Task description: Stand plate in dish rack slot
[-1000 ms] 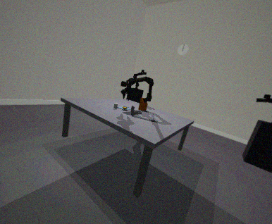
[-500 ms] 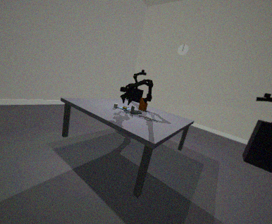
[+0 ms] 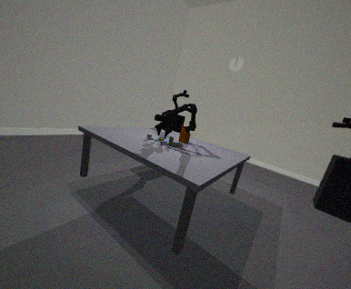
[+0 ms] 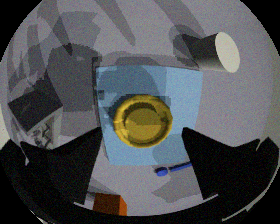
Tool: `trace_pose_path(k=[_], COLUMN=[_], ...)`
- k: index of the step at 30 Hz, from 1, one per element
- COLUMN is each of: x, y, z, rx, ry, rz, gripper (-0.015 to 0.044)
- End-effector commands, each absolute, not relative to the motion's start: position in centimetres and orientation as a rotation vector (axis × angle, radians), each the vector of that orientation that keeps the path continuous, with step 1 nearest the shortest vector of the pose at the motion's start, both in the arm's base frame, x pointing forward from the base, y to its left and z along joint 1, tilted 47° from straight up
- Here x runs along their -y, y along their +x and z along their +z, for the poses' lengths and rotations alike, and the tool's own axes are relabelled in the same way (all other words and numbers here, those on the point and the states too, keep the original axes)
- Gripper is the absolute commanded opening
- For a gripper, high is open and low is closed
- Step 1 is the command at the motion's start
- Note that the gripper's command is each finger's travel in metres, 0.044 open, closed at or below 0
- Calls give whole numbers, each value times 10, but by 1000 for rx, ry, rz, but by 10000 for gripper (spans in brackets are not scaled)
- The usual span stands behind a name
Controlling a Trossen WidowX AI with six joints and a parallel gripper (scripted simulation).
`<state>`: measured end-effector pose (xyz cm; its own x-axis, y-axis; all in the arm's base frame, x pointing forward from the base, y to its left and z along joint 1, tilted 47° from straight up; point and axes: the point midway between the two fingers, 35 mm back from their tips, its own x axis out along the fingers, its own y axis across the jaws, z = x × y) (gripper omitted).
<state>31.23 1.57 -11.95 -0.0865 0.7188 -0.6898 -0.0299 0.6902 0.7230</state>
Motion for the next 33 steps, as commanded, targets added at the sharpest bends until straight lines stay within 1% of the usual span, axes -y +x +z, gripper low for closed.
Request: trace_pose_path(k=[1, 17, 21, 25, 33], x=[-21, -37, -37, -37, -37], y=[310, 308, 308, 308, 308], z=[-126, -142, -142, -142, -142], rx=[-1551, -1550, -1550, -1550, -1550], ry=[597, 599, 599, 599, 599], rz=[686, 688, 688, 688, 688], gripper=[400, 400, 374, 374, 320])
